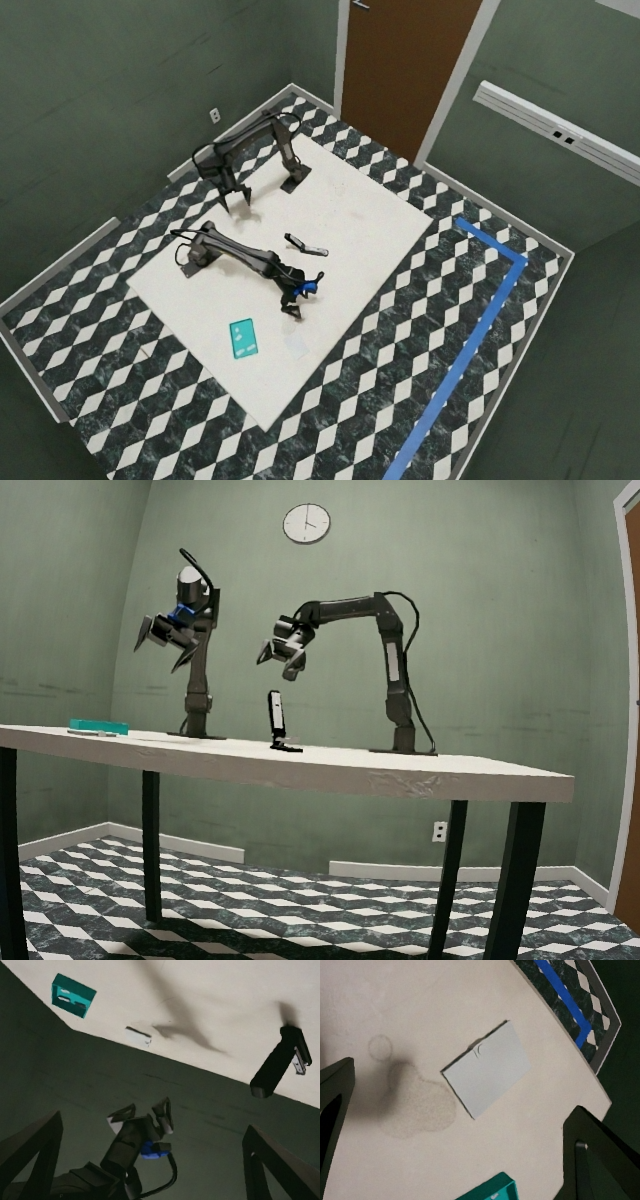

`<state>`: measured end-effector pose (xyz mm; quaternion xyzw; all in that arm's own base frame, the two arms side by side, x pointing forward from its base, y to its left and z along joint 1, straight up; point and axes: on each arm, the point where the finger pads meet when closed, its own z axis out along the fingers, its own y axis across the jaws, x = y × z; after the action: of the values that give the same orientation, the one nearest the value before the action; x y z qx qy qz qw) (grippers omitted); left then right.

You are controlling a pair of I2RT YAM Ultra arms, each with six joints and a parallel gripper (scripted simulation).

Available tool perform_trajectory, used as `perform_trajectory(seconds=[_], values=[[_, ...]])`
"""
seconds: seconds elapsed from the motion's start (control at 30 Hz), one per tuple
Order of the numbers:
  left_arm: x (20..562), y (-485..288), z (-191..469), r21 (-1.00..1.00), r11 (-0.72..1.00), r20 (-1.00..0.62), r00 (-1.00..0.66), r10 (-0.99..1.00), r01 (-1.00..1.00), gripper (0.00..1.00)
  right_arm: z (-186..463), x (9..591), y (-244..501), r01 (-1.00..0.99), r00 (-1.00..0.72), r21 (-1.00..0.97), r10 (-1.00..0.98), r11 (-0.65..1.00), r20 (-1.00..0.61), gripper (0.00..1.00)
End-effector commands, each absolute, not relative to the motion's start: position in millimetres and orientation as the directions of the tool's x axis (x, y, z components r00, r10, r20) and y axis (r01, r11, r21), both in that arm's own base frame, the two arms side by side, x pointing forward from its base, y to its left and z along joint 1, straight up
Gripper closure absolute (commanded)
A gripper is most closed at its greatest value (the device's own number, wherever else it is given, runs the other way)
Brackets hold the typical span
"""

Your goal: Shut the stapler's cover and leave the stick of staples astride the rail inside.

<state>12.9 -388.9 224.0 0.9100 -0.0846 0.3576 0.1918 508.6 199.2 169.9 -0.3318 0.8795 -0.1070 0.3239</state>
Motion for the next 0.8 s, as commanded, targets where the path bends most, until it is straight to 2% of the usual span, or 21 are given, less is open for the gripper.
perform_trajectory(seconds=[0.0, 0.57, 0.67, 0.77], values=[[12.9, -389.3, 227.8, 0.300, -0.909, 0.682, 0.732, -0.008, -0.290, 0.00, 177.1, 509.7, 199.7, -0.508, -0.562, -0.406, -0.649, 0.760, -0.513, 0.00], [12.9, -389.3, 227.8, 0.300, -0.909, 0.682, 0.732, -0.008, -0.290, 0.00, 177.1, 509.7, 199.7, -0.508, -0.562, -0.406, -0.649, 0.760, -0.513, 0.00], [11.8, -393.3, 224.2, 0.364, -0.902, 0.633, 0.773, 0.054, -0.234, 0.00, 177.1, 509.7, 199.7, -0.508, -0.562, -0.406, -0.649, 0.760, -0.513, 0.00], [20.4, -397.9, 219.9, 0.467, -0.879, 0.527, 0.828, 0.192, -0.093, 0.00, 177.1, 509.7, 199.7, -0.508, -0.562, -0.406, -0.649, 0.760, -0.513, 0.00]])
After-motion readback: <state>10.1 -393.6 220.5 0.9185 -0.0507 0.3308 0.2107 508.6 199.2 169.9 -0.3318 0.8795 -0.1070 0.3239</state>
